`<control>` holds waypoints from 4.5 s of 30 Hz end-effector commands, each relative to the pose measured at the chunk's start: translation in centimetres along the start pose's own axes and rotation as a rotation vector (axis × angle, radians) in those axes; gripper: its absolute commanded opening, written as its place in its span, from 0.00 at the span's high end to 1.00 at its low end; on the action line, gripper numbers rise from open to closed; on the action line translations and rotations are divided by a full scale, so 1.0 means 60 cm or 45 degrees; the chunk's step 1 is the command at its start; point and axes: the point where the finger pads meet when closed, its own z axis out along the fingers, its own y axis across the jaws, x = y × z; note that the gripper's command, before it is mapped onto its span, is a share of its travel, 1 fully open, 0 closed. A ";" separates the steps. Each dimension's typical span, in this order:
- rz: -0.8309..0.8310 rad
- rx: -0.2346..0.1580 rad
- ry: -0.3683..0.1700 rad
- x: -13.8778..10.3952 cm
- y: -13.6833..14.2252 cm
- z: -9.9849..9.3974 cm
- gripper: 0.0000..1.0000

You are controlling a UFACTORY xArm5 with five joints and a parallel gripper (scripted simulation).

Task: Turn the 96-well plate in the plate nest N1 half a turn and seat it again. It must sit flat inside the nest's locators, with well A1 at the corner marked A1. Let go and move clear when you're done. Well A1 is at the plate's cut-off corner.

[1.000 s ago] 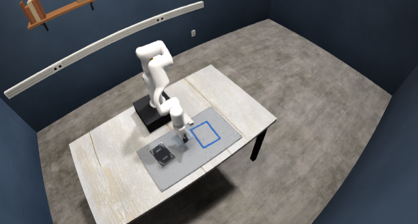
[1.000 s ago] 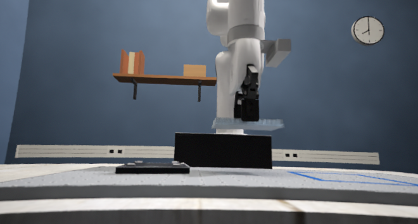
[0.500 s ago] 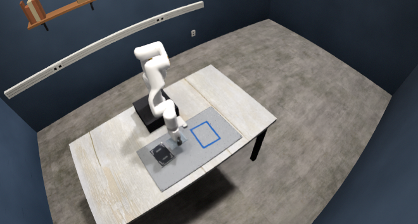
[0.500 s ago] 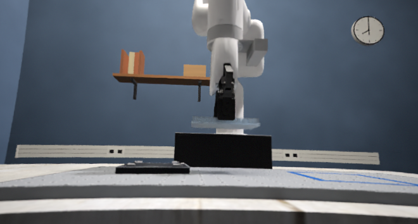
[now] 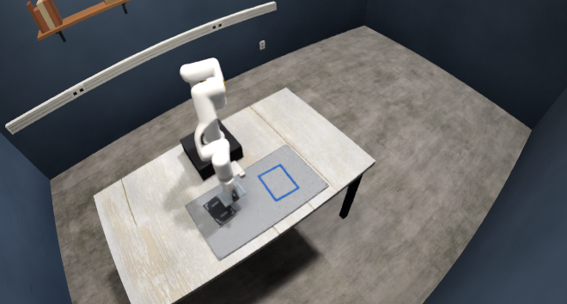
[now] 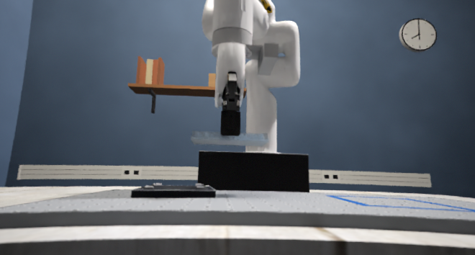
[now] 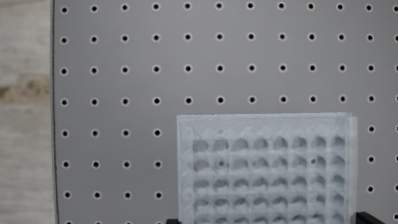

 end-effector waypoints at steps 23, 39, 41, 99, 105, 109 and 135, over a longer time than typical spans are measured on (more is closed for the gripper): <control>0.001 -0.006 0.003 -0.130 -0.015 -0.006 1.00; 0.383 -0.005 0.004 -0.147 -0.017 -0.006 1.00; 0.467 -0.005 0.004 -0.147 -0.017 -0.006 1.00; 1.883 -0.002 0.007 -0.147 -0.017 -0.006 1.00; 1.883 -0.002 0.007 -0.147 -0.017 -0.006 1.00; 1.883 -0.002 0.007 -0.147 -0.017 -0.006 1.00; 1.883 -0.002 0.007 -0.147 -0.017 0.044 1.00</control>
